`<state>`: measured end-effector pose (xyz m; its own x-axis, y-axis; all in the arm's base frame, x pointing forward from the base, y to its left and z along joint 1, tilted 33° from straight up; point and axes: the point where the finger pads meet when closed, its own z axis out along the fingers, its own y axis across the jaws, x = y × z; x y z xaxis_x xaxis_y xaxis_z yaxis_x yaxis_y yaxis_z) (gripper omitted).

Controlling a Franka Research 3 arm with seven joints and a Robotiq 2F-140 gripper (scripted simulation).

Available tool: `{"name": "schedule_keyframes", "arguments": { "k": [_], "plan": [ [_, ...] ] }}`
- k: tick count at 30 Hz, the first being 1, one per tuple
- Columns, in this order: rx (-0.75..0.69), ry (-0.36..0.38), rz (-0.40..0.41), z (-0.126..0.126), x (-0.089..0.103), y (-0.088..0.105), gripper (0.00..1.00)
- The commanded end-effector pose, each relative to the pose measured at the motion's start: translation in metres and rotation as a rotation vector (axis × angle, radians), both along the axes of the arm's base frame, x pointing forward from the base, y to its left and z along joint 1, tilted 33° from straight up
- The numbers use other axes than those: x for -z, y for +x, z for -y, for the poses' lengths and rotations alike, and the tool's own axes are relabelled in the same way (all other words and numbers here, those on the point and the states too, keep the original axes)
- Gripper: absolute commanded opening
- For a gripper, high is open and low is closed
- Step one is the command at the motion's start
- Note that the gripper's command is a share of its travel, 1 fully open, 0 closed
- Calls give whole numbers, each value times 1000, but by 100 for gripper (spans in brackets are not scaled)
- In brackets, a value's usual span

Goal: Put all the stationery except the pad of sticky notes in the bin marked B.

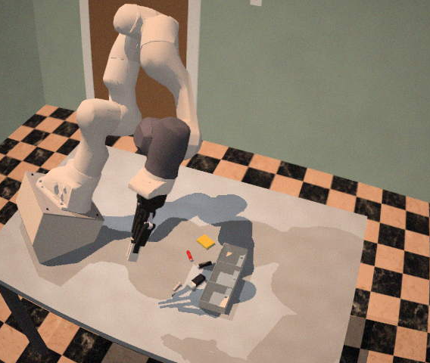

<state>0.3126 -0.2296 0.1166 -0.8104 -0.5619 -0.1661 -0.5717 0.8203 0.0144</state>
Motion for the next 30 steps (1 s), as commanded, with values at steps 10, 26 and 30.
{"name": "schedule_keyframes", "arguments": {
  "k": [10,26,30],
  "plan": [
    [-267,-18,56,-8,-8,9,5],
    [-537,-43,125,-23,-20,24,5],
    [-612,-51,146,-28,-24,29,5]
  ]
}}
